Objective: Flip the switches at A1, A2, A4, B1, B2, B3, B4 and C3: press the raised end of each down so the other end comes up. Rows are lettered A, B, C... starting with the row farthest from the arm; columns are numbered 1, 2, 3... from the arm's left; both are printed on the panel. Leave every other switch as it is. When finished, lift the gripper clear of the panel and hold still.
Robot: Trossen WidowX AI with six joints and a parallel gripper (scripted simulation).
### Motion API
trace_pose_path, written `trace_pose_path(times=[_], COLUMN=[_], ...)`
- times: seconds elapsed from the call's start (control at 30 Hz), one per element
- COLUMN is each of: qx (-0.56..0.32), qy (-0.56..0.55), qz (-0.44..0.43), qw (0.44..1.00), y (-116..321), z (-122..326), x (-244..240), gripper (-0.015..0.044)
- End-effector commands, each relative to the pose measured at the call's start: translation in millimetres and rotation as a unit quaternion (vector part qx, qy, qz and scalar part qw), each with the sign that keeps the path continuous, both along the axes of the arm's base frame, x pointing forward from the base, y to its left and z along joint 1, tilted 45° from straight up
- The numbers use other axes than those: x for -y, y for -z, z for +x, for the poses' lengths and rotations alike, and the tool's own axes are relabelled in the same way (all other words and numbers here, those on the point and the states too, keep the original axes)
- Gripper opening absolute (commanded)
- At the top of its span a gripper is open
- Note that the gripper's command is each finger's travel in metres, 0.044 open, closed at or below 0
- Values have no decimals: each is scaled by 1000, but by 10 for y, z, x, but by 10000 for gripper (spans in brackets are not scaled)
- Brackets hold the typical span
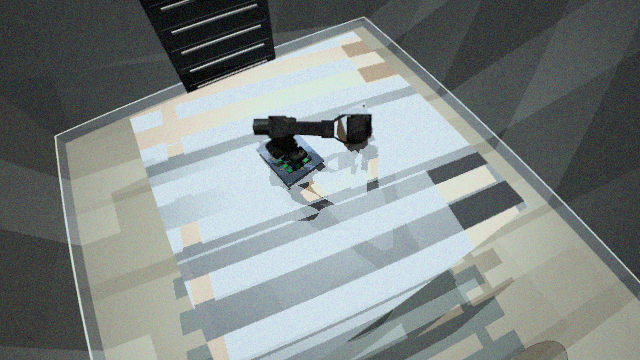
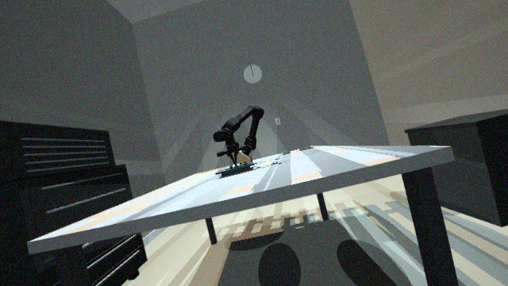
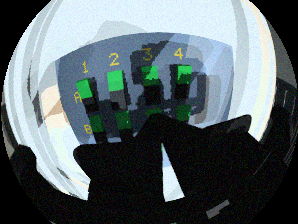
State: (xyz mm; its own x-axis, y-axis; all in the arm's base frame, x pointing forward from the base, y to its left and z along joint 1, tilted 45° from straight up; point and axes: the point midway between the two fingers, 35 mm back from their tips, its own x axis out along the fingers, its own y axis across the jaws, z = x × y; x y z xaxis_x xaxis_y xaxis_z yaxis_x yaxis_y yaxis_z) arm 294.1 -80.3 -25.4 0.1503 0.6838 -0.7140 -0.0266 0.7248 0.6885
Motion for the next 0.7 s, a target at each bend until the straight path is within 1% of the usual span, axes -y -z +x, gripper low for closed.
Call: trace_pose_path(times=[0.0,0.67], qx=[-1,-1], qy=[2,2], qz=[2,2], qw=[1000,1000], y=[9,28], z=[-3,2], x=[-12,-30], gripper=[0,0])
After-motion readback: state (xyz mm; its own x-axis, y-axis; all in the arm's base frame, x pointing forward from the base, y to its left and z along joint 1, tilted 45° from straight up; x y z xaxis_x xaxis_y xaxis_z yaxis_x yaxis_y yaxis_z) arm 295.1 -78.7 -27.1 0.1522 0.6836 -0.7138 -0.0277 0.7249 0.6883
